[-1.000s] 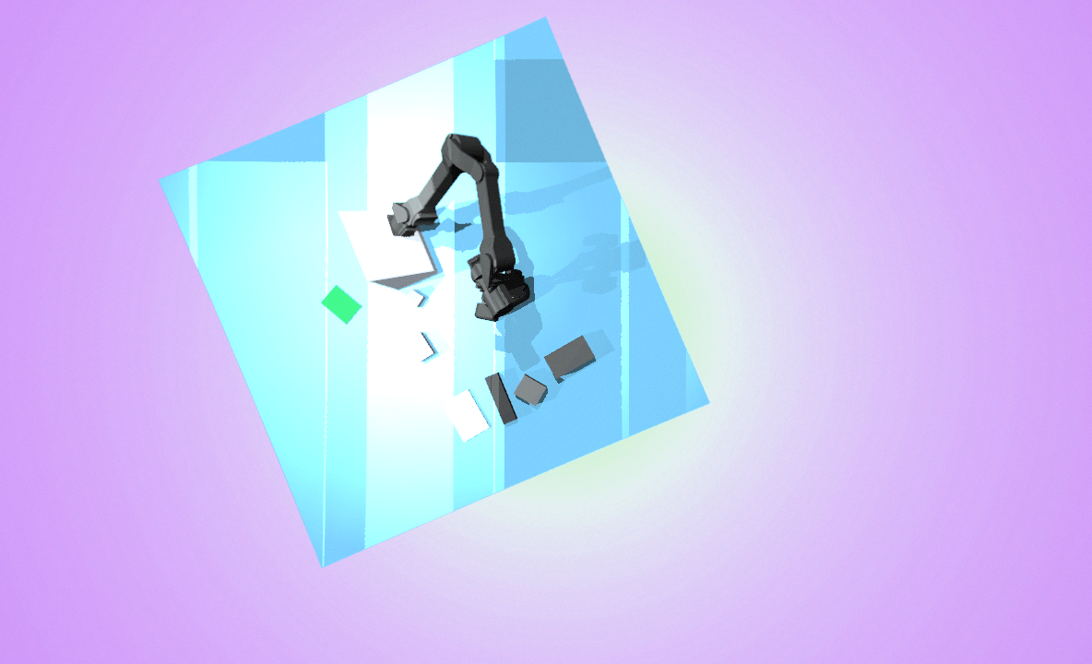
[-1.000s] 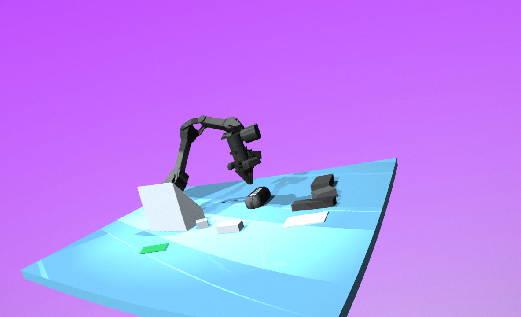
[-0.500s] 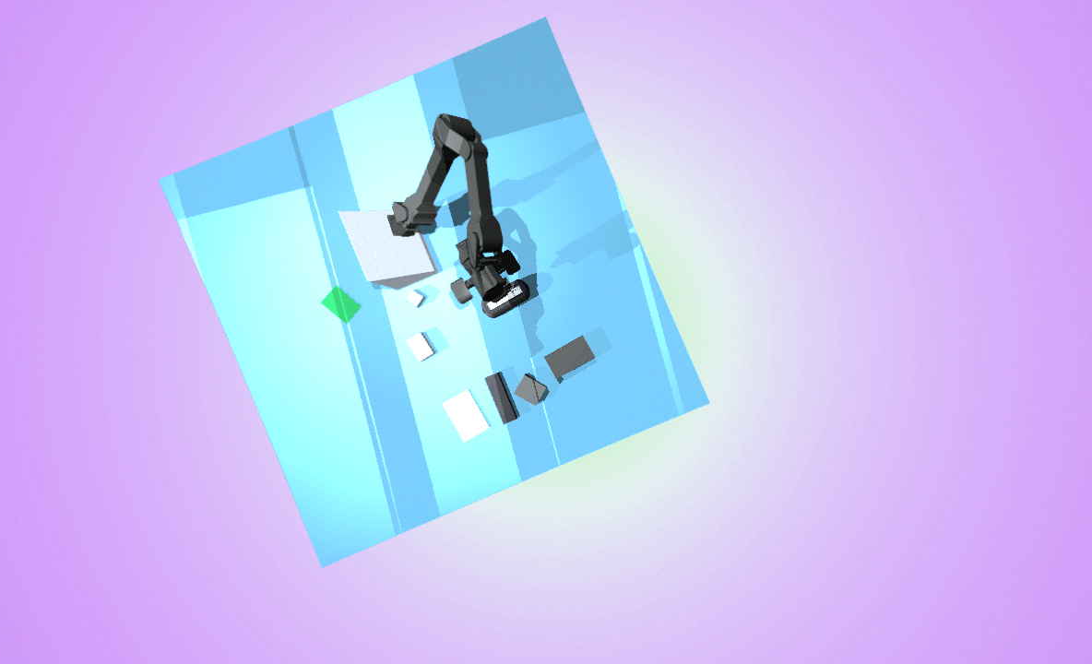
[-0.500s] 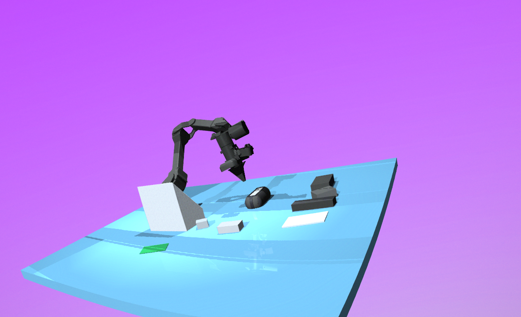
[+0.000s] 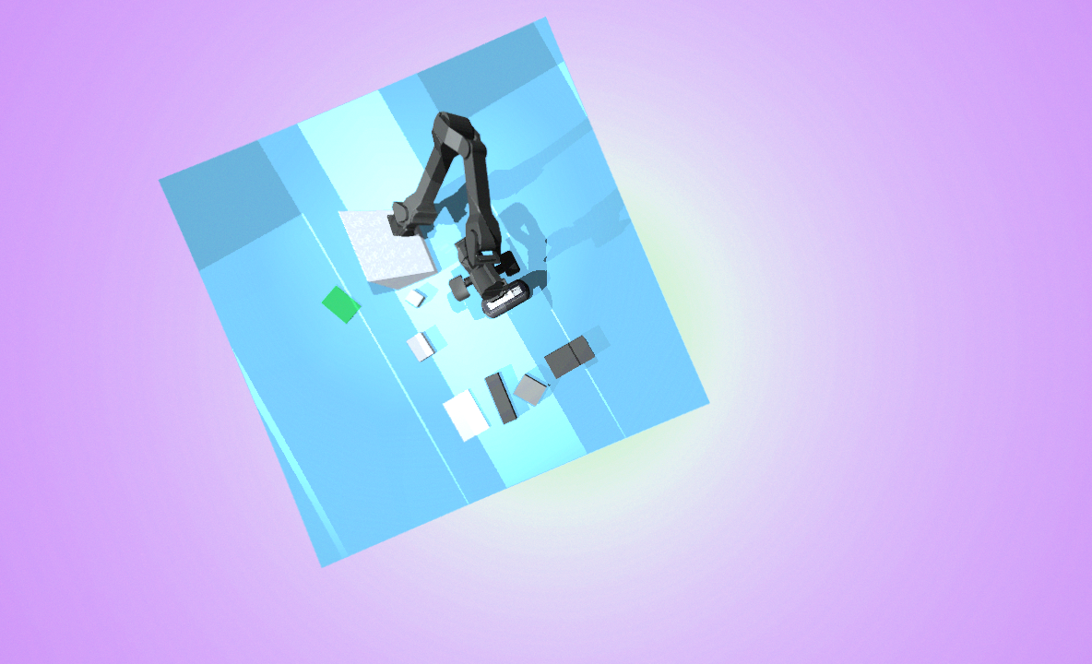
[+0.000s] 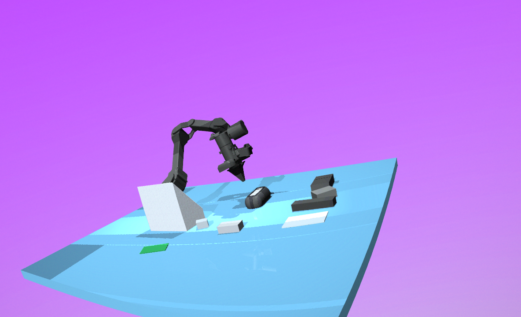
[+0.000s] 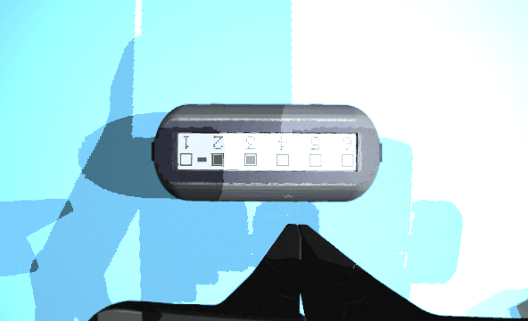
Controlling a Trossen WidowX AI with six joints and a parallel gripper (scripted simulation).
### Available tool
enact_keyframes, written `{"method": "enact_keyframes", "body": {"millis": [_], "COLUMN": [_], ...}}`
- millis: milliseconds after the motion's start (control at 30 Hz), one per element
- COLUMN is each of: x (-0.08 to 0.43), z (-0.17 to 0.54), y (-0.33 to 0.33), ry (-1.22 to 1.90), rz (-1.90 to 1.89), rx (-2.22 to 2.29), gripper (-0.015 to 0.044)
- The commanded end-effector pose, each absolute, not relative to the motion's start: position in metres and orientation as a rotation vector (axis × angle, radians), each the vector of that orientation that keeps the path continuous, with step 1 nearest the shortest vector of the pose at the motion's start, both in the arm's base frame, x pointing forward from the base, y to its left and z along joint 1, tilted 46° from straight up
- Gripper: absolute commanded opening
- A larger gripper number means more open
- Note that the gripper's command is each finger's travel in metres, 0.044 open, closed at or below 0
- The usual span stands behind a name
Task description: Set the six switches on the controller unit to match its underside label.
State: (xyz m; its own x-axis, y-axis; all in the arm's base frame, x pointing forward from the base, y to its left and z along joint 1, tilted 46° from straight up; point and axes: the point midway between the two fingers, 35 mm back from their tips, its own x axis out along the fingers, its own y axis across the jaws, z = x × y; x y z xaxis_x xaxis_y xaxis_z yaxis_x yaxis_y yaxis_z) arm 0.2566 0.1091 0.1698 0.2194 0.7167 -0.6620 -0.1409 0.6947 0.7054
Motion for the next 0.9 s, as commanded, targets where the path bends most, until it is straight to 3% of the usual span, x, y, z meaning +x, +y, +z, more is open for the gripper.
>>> {"method": "enact_keyframes", "body": {"millis": [0,33,600,867], "x": [0.257,0.257,0.279,0.286], "z": [0.169,0.169,0.201,0.212], "y": [0.108,0.108,0.151,0.173], "ry": [1.215,1.215,0.783,0.469], "rz": [0.631,0.631,1.330,1.599], "rx": [0.572,0.572,-0.358,-0.737], "gripper": [0.0000,0.0000,0.0440,0.0440]}}
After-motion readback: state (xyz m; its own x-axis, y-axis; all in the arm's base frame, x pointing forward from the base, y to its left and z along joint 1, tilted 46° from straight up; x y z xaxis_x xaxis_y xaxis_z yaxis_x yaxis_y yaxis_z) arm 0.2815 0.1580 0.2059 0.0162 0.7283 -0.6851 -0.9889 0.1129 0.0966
